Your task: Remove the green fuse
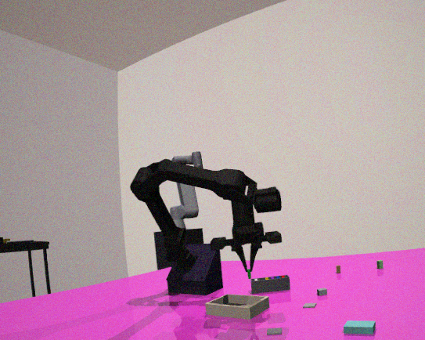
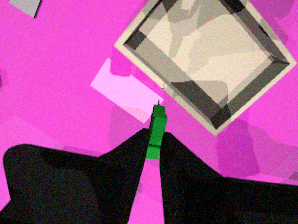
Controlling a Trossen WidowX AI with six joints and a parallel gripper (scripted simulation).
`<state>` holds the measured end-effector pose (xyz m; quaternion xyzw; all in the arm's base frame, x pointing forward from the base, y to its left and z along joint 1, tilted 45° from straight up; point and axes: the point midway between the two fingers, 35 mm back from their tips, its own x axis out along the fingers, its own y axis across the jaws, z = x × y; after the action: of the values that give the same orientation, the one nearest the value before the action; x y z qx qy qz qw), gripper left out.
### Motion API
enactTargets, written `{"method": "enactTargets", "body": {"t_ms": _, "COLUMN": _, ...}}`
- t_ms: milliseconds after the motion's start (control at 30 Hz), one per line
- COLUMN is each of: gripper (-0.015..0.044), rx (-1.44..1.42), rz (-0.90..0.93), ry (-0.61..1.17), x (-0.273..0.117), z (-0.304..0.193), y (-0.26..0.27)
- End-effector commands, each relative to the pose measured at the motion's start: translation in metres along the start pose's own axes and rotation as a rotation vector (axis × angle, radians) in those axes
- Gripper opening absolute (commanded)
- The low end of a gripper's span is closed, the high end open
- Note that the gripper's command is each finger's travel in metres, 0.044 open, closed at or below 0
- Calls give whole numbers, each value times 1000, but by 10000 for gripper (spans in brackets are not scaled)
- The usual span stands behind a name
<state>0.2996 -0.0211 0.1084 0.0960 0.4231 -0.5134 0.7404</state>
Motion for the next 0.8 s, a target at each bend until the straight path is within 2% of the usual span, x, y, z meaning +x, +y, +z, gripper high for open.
{"method": "enactTargets", "body": {"t_ms": 0, "gripper": 0, "rx": 4, "rz": -4, "ry": -17, "x": -2, "z": 32, "y": -19}}
{"method": "enactTargets", "body": {"t_ms": 167, "gripper": 0, "rx": 6, "rz": -13, "ry": -28, "x": -3, "z": 52, "y": -36}}
{"method": "enactTargets", "body": {"t_ms": 767, "gripper": 0, "rx": 6, "rz": -12, "ry": -28, "x": 14, "z": 53, "y": -36}}
